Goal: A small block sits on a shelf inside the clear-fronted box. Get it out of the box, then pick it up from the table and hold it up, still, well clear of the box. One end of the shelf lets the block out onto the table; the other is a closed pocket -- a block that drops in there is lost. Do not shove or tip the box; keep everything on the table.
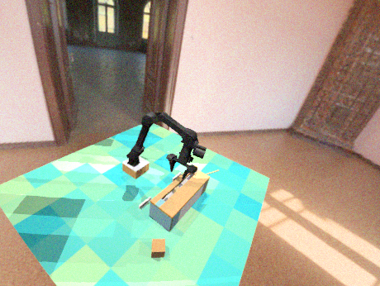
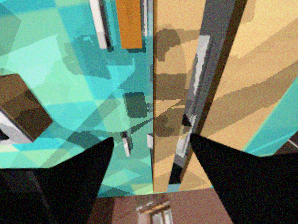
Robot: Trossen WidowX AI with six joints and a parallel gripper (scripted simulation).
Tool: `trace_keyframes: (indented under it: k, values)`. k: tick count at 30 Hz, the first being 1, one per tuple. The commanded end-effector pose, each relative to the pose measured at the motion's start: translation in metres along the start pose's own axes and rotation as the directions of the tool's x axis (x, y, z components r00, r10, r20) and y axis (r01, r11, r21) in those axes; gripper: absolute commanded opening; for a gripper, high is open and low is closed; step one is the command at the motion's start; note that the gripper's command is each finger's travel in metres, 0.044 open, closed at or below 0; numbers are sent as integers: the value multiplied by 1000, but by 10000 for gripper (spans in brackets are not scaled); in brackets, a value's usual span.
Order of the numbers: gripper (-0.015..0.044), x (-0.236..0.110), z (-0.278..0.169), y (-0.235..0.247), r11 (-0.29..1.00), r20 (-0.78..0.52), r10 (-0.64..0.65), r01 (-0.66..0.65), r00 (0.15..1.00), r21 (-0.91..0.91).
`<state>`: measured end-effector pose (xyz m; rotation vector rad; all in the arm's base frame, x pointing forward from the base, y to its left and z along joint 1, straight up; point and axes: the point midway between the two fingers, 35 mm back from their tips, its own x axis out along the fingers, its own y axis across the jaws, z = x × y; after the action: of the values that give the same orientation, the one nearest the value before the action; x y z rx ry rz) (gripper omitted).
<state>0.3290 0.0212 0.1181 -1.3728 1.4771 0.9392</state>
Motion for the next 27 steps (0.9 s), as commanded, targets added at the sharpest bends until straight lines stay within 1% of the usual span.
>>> trace_keyframes:
  k: [1,27]
  values:
    - [400,9,2,0,1000,-6,5,-5,1000,-6]
    - [400,50,13,1,1000,-6,5,-5,1000,-6]
